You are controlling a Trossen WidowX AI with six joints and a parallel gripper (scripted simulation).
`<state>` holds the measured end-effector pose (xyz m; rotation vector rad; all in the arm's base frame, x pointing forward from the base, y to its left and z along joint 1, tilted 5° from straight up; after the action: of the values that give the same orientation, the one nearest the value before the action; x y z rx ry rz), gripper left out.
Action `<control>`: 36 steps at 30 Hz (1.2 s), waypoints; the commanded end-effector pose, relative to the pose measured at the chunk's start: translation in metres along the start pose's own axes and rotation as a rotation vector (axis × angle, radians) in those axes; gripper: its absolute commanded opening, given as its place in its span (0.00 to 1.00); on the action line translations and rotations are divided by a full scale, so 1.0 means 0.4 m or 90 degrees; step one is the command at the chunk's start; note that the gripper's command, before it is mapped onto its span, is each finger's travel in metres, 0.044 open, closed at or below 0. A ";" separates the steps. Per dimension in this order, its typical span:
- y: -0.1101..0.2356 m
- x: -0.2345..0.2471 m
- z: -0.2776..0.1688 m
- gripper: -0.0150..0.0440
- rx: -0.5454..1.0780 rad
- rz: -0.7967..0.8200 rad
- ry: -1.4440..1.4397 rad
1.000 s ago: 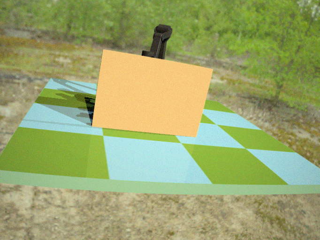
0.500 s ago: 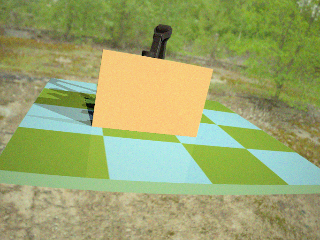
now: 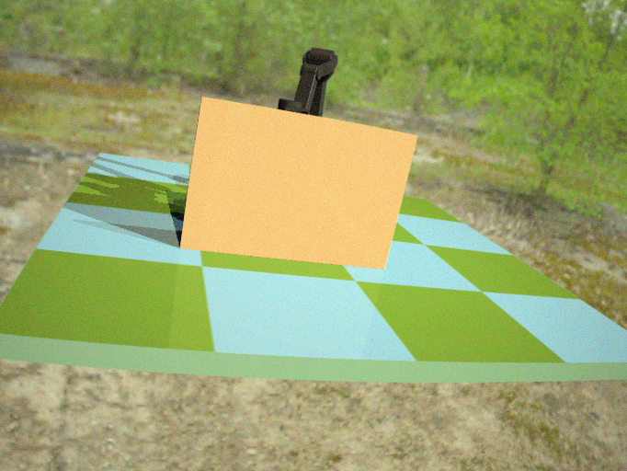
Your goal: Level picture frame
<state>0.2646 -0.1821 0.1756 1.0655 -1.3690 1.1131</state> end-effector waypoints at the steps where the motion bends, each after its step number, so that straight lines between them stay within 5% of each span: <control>1: 0.000 0.000 0.000 0.25 -0.001 -0.001 0.012; 23: 0.000 0.002 -0.001 0.25 -0.001 -0.001 0.086; 33: 0.000 0.002 -0.001 0.69 0.000 0.000 0.076; 36: 0.000 0.002 -0.001 0.69 0.000 0.000 0.076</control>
<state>0.2645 -0.1818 0.1764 0.9820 -1.2727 1.1578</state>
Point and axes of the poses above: the point midway between the two fingers, 35 mm back from their tips, its own y axis back along the fingers, its own x axis across the jaws, z = x × y, the point moved 7 cm from there along y, back along the fingers
